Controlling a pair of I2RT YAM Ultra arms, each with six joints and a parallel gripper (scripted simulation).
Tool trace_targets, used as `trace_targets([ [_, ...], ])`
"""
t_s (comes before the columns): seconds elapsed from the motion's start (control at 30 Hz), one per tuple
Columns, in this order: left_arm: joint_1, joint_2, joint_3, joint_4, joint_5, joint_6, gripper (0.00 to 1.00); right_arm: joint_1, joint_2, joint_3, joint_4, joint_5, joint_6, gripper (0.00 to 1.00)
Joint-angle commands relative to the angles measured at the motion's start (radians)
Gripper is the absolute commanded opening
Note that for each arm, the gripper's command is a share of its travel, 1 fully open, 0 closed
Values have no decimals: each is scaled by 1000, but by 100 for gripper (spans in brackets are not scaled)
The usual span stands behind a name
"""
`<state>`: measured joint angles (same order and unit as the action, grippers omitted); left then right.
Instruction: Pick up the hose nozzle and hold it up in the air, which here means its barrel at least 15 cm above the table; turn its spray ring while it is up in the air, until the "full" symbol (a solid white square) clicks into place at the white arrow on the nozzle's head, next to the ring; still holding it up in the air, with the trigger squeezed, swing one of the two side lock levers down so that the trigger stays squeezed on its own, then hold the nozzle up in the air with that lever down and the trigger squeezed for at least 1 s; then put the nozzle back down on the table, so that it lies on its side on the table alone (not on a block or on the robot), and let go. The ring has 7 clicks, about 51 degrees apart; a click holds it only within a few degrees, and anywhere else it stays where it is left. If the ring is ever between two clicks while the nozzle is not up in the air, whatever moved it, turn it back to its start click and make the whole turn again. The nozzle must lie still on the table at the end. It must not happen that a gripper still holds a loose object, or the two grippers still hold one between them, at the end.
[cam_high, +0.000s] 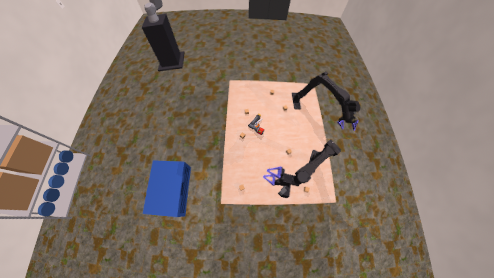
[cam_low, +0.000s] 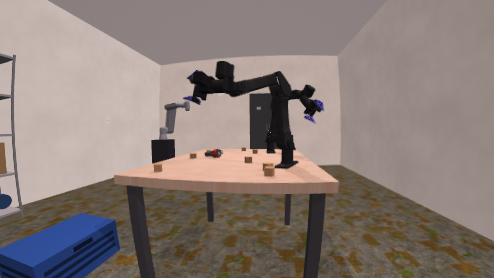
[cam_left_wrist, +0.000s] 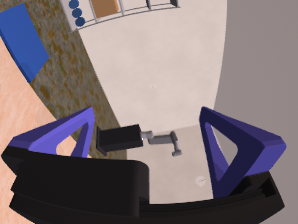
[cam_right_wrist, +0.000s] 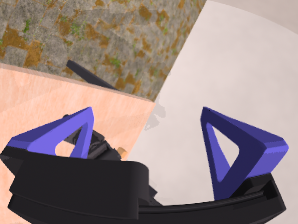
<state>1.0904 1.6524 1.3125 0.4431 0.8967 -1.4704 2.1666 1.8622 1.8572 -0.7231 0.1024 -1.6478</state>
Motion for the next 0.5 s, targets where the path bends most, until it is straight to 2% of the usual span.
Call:
trace_targets([
  [0.0, -35, -47, 6, -12, -34, 61, 100, -56, -49, -22, 36, -6, 59, 100],
  [0.07, -50, -59, 16, -15, -48, 81, 100, -85, -62, -30, 47, -8, 82, 100],
  [0.13, -64, -63, -23, -27, -58, 104, 100, -113, -73, -41, 57, -11, 104, 100],
  [0.23, -86, -79, 8, -31, -79, 131, 100, -156, -88, -58, 71, -13, 137, 100],
  [0.37, -100, -83, -30, -42, -89, 153, 100, -184, -98, -68, 81, -15, 158, 100],
  [0.4, -99, -87, 6, -46, -94, 158, 100, -189, -102, -54, 86, -18, 163, 100],
  [0.47, -118, -102, 7, -48, -105, 175, 100, -223, -110, -82, 93, -17, 185, 100],
])
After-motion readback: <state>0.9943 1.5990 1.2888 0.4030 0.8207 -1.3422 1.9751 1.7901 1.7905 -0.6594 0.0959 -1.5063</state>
